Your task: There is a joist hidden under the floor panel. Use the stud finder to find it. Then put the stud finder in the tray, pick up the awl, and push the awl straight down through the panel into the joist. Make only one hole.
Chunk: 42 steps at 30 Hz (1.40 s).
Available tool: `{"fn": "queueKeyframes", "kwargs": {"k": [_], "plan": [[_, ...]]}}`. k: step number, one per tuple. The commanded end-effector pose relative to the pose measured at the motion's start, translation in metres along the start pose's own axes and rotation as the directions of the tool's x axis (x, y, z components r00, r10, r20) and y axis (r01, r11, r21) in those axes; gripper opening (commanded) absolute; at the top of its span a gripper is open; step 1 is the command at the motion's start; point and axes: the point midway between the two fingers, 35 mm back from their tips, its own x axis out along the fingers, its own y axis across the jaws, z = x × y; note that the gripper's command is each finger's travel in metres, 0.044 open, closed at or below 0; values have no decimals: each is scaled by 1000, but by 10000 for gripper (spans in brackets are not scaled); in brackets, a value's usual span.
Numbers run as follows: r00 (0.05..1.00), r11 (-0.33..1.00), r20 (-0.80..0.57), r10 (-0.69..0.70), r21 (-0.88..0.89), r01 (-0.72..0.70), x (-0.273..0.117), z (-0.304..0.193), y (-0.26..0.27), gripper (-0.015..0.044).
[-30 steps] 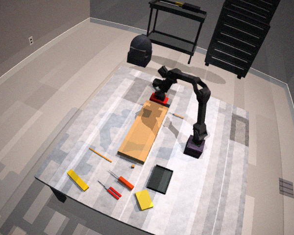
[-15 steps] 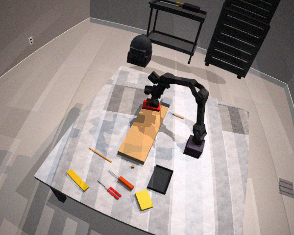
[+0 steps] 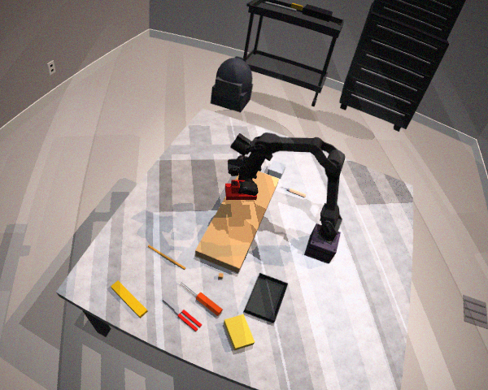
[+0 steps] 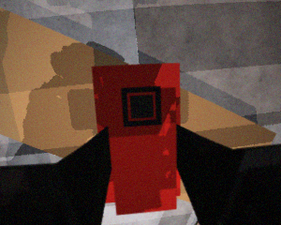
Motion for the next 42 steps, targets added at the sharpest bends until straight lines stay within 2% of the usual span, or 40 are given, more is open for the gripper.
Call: {"fn": "queueKeyframes", "kwargs": {"k": [1, 21, 42], "plan": [[1000, 998, 13, 8, -55, -8, 0, 11, 23, 0], [995, 929, -4, 104, -356, -98, 14, 31, 152, 0], [980, 753, -50, 192, -634, -180, 14, 6, 285, 0]]}}
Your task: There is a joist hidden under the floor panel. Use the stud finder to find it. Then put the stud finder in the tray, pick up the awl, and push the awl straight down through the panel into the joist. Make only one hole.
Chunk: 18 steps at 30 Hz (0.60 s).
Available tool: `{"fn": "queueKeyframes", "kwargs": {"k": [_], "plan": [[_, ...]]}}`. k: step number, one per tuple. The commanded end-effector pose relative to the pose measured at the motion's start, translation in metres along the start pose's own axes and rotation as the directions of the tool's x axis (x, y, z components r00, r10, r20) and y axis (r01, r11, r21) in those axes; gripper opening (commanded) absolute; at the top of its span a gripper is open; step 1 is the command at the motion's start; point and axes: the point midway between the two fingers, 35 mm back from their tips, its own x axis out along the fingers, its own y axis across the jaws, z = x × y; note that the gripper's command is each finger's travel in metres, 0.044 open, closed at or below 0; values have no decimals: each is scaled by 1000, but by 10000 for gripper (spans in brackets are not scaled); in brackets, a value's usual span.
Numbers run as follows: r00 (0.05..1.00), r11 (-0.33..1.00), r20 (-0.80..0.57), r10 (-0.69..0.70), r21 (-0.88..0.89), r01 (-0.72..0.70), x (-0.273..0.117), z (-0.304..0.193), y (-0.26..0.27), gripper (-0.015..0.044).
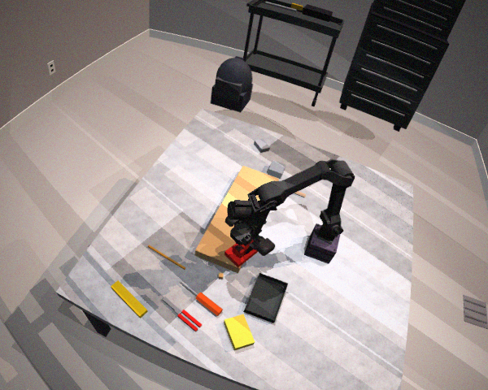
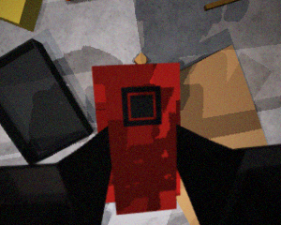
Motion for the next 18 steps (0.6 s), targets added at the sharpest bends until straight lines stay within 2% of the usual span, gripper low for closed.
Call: {"fn": "queueKeyframes", "kwargs": {"k": [1, 18], "plan": [[1000, 998, 14, 9, -55, -8, 0, 9, 22, 0], [996, 946, 4, 88, -314, -83, 10, 23, 126, 0]]}}
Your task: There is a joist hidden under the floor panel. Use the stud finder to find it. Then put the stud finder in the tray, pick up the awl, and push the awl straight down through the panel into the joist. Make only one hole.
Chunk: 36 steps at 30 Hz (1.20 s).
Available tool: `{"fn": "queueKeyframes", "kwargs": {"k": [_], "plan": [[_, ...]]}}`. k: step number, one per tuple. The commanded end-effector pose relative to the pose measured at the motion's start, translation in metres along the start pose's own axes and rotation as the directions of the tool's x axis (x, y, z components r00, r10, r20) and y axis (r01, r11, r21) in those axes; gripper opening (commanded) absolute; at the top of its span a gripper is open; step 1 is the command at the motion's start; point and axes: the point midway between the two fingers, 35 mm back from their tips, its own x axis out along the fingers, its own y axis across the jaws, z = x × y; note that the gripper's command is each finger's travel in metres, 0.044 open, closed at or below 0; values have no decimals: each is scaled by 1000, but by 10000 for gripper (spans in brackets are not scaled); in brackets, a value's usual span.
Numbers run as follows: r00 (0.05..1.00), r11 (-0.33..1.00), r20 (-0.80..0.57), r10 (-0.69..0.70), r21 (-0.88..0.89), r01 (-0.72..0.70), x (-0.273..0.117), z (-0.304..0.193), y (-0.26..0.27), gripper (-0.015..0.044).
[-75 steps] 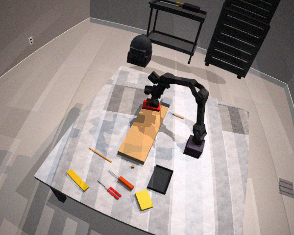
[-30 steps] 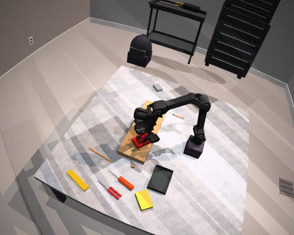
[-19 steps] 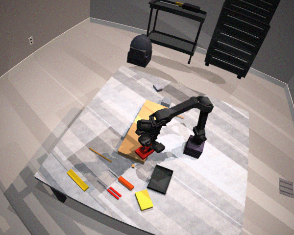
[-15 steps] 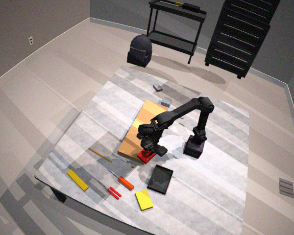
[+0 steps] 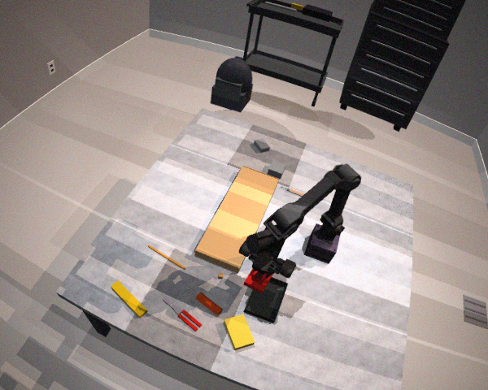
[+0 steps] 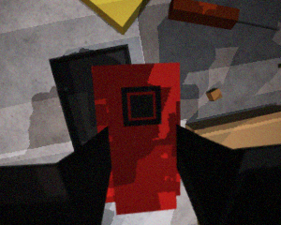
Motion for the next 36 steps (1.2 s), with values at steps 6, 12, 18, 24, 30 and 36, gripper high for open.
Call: {"fn": "queueKeyframes", "kwargs": {"k": [6, 12, 18, 24, 30, 36], "plan": [[999, 991, 14, 31, -129, -29, 3, 14, 50, 0], [999, 990, 14, 34, -140, -32, 7, 15, 54, 0], [999, 990, 14, 34, -140, -32, 21, 13, 53, 0], [999, 990, 14, 34, -140, -32, 34, 10, 53, 0], [999, 990, 14, 34, -140, -32, 48, 6, 52, 0], [999, 990, 13, 34, -140, -32, 61, 2, 53, 0]]}}
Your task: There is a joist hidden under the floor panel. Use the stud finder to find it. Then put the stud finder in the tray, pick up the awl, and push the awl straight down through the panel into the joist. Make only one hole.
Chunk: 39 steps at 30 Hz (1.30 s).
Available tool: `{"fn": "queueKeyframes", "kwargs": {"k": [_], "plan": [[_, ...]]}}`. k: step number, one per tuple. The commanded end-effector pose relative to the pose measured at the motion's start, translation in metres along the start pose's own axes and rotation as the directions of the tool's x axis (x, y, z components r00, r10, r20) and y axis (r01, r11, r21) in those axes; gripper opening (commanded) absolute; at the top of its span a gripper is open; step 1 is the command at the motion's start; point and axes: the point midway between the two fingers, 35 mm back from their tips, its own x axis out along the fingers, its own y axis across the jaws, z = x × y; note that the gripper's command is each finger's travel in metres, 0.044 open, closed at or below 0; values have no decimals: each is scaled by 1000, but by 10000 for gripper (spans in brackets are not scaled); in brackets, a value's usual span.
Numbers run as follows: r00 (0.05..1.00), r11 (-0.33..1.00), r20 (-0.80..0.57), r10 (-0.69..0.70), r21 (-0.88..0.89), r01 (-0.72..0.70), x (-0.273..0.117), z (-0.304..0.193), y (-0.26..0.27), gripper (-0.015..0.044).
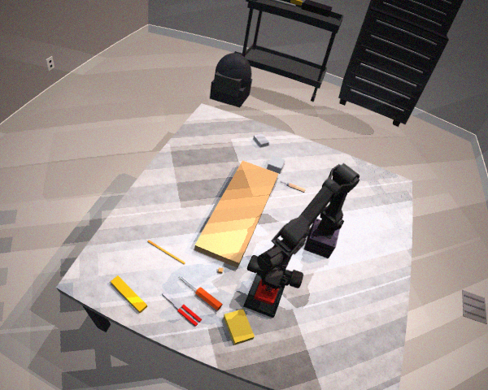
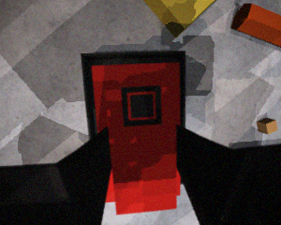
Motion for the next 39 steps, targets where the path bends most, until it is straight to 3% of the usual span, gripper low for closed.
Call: {"fn": "queueKeyframes", "kwargs": {"k": [1, 25, 39], "plan": [[1000, 1000, 7, -5, 2, 5, 7, -1, -1, 0], [1000, 1000, 7, -5, 2, 5, 44, -14, 0, 0], [1000, 1000, -1, 0, 3, 0, 34, -11, 1, 367]]}}
